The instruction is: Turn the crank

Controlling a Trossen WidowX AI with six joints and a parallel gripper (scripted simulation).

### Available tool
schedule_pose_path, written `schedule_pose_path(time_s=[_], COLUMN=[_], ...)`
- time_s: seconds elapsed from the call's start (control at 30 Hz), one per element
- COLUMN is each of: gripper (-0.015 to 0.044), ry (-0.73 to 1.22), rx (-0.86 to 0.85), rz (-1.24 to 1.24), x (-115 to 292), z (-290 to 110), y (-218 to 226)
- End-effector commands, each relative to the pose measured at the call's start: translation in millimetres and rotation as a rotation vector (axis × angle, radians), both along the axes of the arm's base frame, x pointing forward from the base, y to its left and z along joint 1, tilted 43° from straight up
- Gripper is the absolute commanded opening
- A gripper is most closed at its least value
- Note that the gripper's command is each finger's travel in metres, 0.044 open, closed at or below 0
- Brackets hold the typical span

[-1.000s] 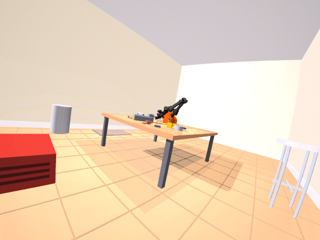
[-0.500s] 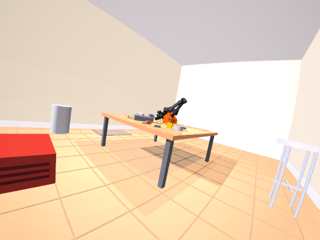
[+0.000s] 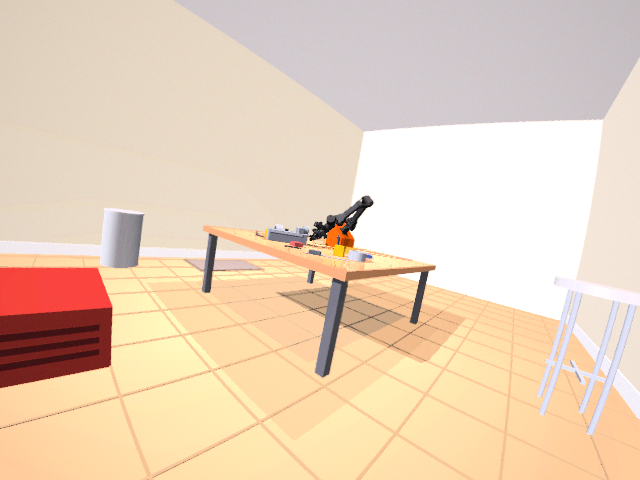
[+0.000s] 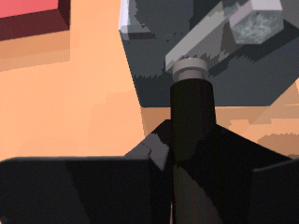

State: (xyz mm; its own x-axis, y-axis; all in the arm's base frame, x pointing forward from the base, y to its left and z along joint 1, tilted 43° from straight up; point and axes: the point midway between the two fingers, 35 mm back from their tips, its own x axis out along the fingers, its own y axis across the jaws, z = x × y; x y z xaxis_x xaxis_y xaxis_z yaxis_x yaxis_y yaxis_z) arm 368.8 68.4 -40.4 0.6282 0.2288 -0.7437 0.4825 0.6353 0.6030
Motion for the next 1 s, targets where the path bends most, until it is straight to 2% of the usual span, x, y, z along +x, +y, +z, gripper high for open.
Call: schedule_pose_path(time_s=[0.0,0.97], gripper=[0.0,0.0], ry=[0.02,0.021], rx=[-0.006,-0.006], rz=[0.0,0.0], x=[-3.7,-7.1], z=[-8.5,-13.7], y=[-1.4,-4.6])
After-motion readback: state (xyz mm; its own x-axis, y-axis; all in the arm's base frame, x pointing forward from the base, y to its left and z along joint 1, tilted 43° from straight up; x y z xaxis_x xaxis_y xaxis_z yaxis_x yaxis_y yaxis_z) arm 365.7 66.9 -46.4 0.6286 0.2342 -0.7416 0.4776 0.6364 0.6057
